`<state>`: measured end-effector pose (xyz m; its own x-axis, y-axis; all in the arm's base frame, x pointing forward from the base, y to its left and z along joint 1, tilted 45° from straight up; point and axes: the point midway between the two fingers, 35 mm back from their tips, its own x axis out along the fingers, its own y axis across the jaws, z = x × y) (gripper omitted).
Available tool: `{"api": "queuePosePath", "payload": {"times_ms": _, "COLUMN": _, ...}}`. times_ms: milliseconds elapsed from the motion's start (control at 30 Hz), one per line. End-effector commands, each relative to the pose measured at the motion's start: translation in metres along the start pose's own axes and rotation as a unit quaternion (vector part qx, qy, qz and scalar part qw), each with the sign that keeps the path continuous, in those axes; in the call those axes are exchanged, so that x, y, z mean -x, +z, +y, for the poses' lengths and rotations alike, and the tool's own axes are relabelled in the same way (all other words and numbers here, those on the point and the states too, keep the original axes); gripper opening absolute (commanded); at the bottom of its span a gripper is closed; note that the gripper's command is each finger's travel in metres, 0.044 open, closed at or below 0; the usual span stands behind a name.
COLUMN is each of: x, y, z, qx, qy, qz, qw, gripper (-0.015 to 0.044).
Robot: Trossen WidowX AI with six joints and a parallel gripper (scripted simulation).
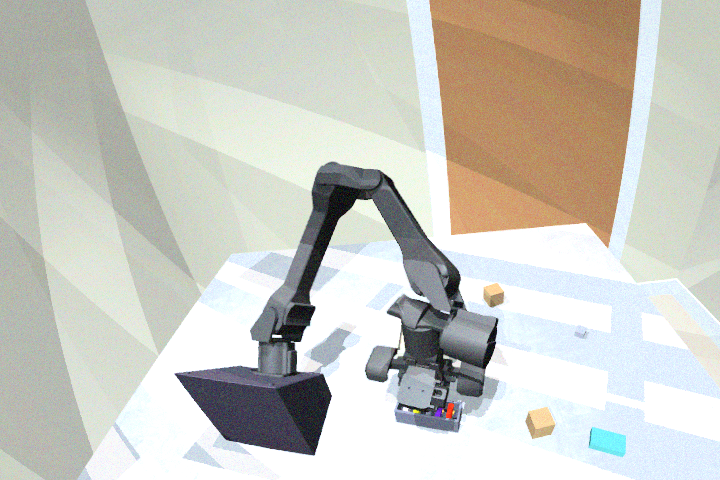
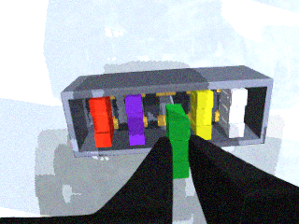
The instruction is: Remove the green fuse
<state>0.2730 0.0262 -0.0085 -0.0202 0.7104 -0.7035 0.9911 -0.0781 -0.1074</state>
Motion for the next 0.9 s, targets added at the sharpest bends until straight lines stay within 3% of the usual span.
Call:
{"api": "queuePosePath", "payload": {"times_ms": 0, "x": 0.003, "y": 0.001, "z": 0.001, "qx": 0.004, "qy": 0.001, "qz": -0.003, "qw": 1.000, "gripper": 0.0000}}
{"api": "queuePosePath", "payload": {"times_ms": 867, "x": 0.029, "y": -0.004, "z": 0.001, "qx": 0.003, "qy": 0.002, "qz": -0.004, "qw": 1.000, "gripper": 0.0000}}
